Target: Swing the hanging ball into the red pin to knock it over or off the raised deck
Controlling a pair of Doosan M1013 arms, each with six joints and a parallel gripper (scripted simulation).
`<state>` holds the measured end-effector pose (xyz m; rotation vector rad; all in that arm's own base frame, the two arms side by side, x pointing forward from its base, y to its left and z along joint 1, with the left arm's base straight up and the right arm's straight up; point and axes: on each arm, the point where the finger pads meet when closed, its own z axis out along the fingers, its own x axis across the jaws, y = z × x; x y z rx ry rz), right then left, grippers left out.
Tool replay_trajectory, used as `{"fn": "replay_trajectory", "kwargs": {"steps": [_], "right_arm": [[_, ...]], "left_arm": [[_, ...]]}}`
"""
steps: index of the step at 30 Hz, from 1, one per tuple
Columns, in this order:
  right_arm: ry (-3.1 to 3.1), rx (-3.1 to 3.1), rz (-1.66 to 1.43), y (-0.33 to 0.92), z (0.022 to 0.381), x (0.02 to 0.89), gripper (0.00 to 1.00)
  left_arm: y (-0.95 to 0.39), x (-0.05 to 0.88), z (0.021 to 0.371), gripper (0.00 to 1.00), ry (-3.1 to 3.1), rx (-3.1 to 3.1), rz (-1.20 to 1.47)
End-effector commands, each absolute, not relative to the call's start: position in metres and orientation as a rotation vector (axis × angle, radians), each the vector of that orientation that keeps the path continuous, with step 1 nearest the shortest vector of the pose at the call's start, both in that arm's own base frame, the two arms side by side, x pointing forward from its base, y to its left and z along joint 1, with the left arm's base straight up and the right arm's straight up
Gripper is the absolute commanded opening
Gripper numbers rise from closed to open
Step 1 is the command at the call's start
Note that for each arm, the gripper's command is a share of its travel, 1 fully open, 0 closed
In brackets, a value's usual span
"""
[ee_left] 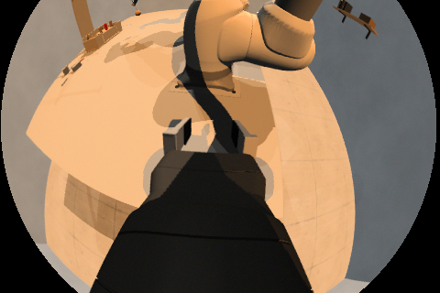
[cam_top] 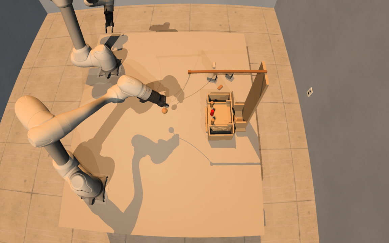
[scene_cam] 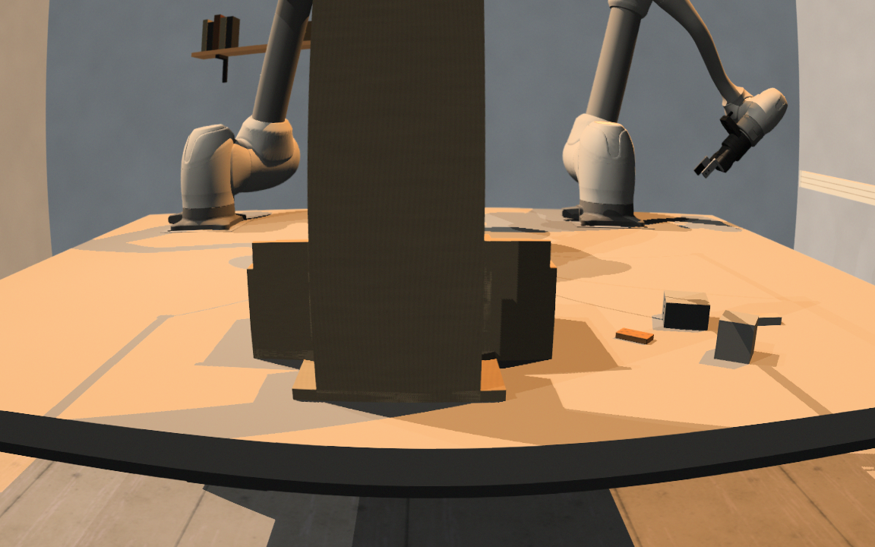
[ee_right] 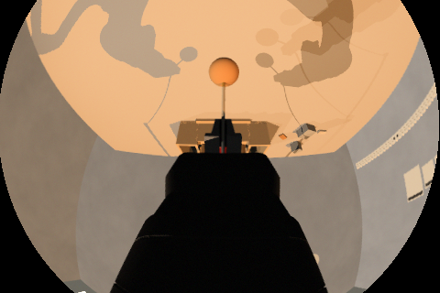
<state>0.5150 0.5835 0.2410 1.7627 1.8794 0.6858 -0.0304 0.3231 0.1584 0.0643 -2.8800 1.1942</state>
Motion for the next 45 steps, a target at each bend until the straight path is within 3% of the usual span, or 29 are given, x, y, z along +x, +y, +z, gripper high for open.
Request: {"fn": "replay_trajectory", "kwargs": {"steps": [1,15,16,30,37,45], "right_arm": [[1.879,1.763,0.688,0.584,0.242,0.515,0.0],[1.879,1.763,0.688,0.584,0.242,0.515,0.0],[1.879,1.763,0.688,0.584,0.242,0.515,1.0],[1.879,1.763,0.688,0.584,0.243,0.515,1.0],[1.879,1.763,0.688,0.583,0.262,0.505,1.0],[1.879,1.763,0.688,0.58,0.348,0.461,1.0]], "left_arm": [[0.323,-0.03,0.159,1.0,-2.88,0.064,1.193],[0.323,-0.03,0.159,1.0,-2.88,0.064,1.193],[0.323,-0.03,0.159,1.0,-2.88,0.064,1.193],[0.323,-0.03,0.159,1.0,-2.88,0.064,1.193],[0.323,-0.03,0.159,1.0,-2.88,0.064,1.193],[0.323,-0.03,0.159,1.0,-2.88,0.064,1.193]]}}
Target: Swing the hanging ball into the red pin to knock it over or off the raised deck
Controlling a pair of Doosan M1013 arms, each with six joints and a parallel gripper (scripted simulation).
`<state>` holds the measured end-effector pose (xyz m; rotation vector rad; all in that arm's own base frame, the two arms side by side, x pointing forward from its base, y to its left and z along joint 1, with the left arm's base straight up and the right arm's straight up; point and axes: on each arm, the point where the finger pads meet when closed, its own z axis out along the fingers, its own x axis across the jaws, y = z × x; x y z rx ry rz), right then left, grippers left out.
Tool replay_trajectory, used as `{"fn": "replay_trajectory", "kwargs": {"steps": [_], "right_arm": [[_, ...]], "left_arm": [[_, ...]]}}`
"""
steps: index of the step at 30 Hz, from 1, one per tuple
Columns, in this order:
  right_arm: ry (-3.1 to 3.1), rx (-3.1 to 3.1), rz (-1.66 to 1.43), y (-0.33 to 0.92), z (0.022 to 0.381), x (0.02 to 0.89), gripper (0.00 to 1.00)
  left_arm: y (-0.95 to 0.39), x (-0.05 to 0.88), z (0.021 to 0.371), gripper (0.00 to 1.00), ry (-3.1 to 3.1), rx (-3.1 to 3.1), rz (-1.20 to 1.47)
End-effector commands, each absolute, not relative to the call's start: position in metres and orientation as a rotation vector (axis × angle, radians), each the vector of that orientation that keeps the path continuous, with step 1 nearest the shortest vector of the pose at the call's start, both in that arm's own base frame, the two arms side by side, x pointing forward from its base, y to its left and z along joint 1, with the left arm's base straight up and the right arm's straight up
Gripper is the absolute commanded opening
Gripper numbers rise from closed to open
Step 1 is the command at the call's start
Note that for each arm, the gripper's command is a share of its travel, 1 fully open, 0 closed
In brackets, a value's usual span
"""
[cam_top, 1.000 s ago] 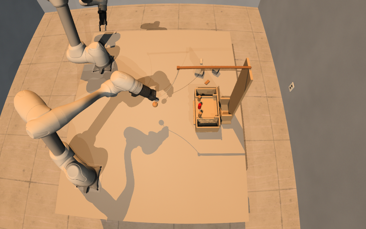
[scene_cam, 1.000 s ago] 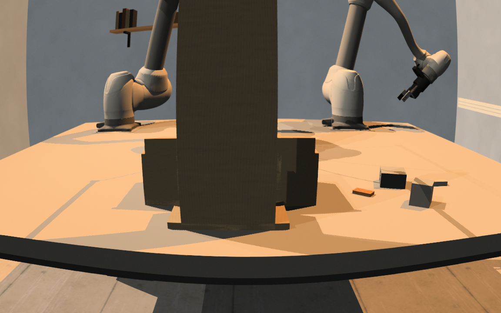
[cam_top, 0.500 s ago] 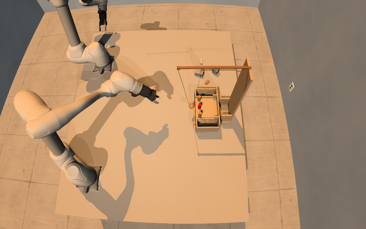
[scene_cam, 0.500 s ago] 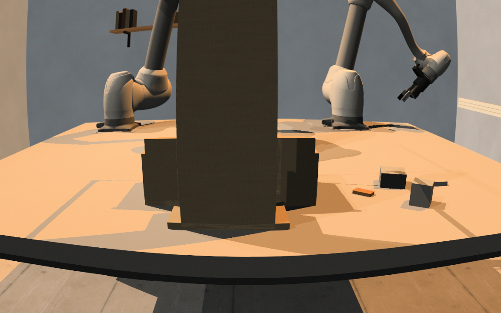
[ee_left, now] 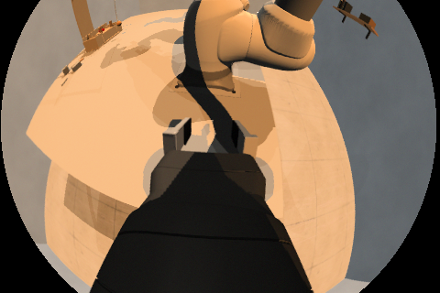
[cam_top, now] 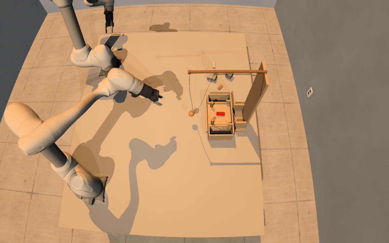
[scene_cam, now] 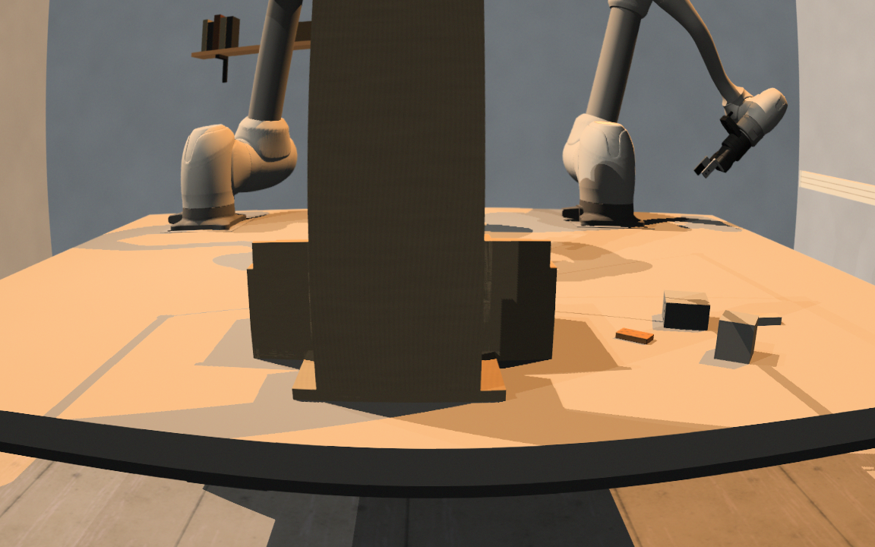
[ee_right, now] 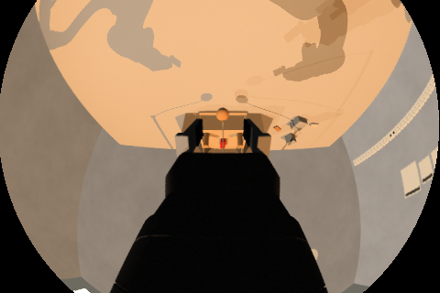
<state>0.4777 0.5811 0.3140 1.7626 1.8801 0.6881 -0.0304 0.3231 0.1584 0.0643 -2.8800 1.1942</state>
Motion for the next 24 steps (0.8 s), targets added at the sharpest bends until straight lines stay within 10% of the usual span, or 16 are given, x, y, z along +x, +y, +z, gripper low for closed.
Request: {"fn": "replay_trajectory", "kwargs": {"steps": [1,24], "right_arm": [[1.879,1.763,0.688,0.58,0.359,0.455,1.0],[1.879,1.763,0.688,0.579,0.394,0.438,1.0]], "left_arm": [[0.323,-0.03,0.159,1.0,-2.88,0.064,1.193],[0.323,-0.03,0.159,1.0,-2.88,0.064,1.193]]}}
